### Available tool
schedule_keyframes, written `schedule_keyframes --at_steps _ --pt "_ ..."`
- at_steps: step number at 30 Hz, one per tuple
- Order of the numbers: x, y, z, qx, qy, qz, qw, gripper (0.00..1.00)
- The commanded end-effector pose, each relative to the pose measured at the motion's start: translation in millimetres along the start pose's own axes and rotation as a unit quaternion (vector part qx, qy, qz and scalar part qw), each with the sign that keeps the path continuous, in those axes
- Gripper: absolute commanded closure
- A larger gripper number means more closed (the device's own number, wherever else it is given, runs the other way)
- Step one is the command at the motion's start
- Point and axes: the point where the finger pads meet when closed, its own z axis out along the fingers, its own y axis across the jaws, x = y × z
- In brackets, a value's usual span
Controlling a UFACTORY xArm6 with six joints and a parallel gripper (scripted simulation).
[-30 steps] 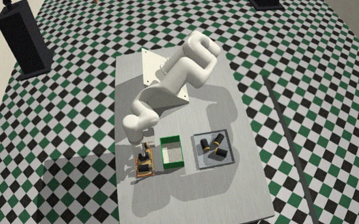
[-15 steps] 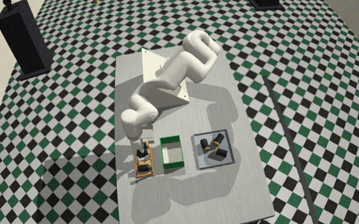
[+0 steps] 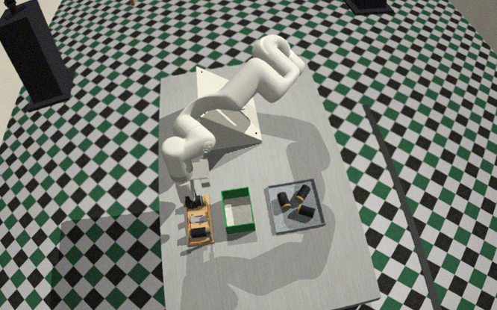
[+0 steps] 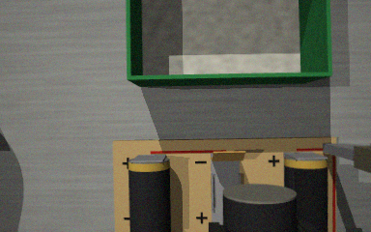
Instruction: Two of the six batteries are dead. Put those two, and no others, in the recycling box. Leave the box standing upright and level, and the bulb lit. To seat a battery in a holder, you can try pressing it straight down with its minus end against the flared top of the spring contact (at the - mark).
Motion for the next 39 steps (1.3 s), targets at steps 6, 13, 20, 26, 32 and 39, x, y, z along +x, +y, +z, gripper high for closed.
schedule_keyframes --at_steps 6,13,20,26,32,39 --pt "20.2 4.7 -6.7 -0.001 0.000 -0.001 1.000 0.72" --pt "88.0 17.6 -6.8 -0.001 0.000 -0.001 1.000 0.72" --pt "143.2 28.1 -6.8 -0.001 0.000 -0.001 1.000 0.72" --pt "190.1 37.1 -6.8 -0.001 0.000 -0.001 1.000 0.72" --pt "238.3 46.2 -6.8 -0.001 0.000 -0.001 1.000 0.72" --pt "286.9 55.4 -6.8 -0.001 0.000 -0.001 1.000 0.72"
